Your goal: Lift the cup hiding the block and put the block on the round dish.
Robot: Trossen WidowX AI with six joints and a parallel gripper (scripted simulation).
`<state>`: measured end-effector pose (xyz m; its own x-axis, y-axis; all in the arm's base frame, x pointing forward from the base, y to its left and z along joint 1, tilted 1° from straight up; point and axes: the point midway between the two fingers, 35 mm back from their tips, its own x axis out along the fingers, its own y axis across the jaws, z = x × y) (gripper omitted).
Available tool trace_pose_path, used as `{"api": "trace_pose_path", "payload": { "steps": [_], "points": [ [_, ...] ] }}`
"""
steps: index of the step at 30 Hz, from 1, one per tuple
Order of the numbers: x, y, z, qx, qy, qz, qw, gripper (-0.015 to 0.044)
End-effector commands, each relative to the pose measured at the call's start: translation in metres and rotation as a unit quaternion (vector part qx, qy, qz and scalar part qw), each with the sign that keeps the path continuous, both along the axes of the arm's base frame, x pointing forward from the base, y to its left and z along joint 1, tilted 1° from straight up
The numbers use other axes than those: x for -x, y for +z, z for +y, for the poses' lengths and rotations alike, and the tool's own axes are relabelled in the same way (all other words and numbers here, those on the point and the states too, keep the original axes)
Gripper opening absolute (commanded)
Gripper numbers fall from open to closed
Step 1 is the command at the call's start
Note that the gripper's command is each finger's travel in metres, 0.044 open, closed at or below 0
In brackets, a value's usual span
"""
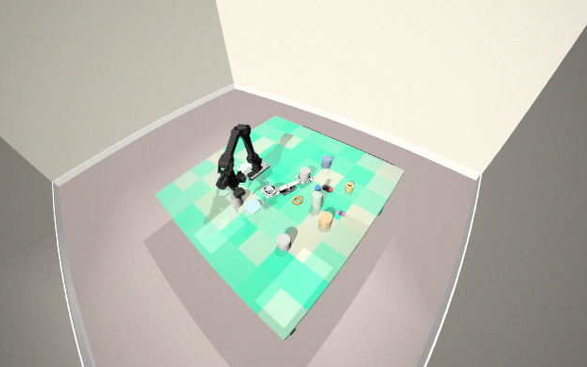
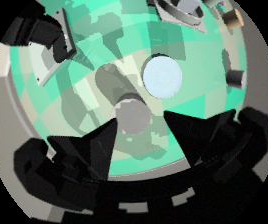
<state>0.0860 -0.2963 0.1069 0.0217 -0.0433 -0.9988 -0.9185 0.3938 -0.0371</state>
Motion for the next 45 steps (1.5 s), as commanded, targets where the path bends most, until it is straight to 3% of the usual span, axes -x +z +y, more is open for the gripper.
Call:
{"api": "trace_pose_path", "payload": {
  "steps": [1,18,45],
  "points": [
    [-0.028,0.011,0.010,0.009,0.012,-0.005,1.000,0.0260],
    [-0.151,0.050,0.121,-0.016,-0.048,-0.008,0.999,0.0260],
    [-0.157,0.013,0.127,-0.017,-0.050,-0.008,0.999,0.0260]
  ]
}}
